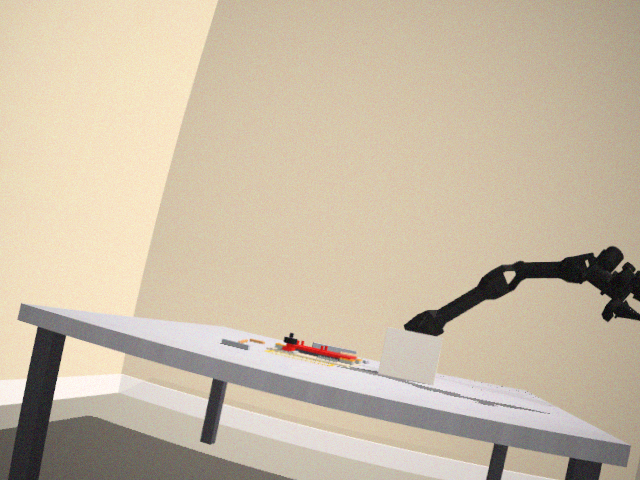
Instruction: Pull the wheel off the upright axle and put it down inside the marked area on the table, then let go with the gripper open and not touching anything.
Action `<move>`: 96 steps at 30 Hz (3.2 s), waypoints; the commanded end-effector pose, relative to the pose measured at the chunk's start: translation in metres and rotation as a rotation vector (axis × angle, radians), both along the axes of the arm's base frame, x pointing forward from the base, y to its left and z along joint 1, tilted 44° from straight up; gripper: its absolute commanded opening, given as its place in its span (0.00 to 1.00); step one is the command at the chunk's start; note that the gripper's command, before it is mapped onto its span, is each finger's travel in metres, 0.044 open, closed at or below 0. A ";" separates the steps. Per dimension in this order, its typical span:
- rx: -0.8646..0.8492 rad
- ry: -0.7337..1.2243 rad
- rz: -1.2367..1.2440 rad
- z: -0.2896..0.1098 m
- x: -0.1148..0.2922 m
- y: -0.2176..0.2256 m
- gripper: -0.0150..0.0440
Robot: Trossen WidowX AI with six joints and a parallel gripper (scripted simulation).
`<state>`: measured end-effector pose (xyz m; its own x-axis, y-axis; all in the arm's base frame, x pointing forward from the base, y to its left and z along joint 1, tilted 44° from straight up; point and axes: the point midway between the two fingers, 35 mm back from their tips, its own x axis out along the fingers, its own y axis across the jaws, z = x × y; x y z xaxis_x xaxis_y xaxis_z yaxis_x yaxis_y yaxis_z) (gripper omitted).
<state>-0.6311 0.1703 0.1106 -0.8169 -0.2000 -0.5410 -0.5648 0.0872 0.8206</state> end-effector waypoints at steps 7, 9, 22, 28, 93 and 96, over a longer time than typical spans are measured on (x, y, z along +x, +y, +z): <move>-0.036 -0.144 -0.319 -0.022 0.070 0.128 0.76; -0.046 -0.175 -0.389 -0.028 0.089 0.153 0.76; -0.133 -0.372 -0.841 -0.060 0.242 0.285 0.76; -0.189 -0.463 -1.052 -0.072 0.326 0.325 0.76; -1.350 -1.555 -2.733 -0.080 0.987 -0.053 0.76; -1.350 -1.555 -2.733 -0.081 0.987 -0.054 0.76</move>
